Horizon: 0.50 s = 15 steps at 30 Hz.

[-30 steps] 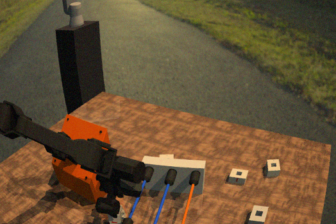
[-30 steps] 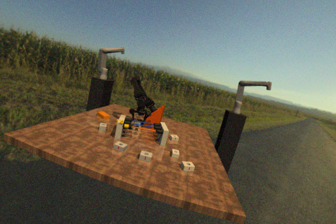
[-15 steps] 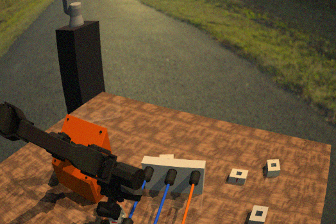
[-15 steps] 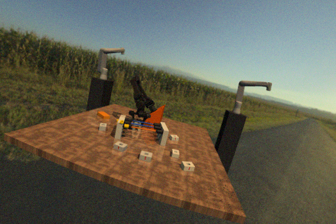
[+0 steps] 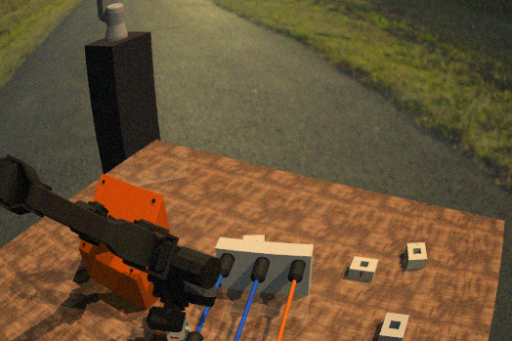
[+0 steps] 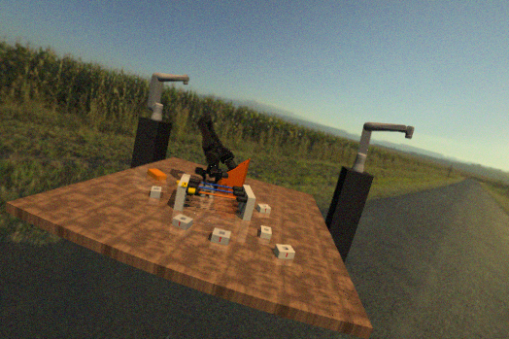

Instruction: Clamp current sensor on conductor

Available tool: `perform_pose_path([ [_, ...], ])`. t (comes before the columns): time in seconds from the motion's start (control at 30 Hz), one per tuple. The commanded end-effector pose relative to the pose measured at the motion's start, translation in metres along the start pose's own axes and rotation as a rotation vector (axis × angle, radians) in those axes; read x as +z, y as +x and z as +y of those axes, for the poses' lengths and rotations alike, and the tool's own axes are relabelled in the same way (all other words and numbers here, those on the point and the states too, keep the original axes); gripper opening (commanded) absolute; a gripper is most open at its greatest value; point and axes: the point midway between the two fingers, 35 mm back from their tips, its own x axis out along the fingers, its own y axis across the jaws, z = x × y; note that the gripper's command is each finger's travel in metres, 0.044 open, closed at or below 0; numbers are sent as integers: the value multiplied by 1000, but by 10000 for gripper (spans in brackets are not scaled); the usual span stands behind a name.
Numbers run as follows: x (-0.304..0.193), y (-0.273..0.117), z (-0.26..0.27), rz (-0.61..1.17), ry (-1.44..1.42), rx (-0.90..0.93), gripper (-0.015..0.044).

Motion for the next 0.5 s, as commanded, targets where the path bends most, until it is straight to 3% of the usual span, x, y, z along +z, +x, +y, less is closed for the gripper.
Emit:
perform_pose_path([
  [0.0,1,-3,0,-1,2,2,130],
  [0.17,6,-24,0,-6,0,10,0],
  [0.47,9,-76,2,-6,-4,16,0],
])
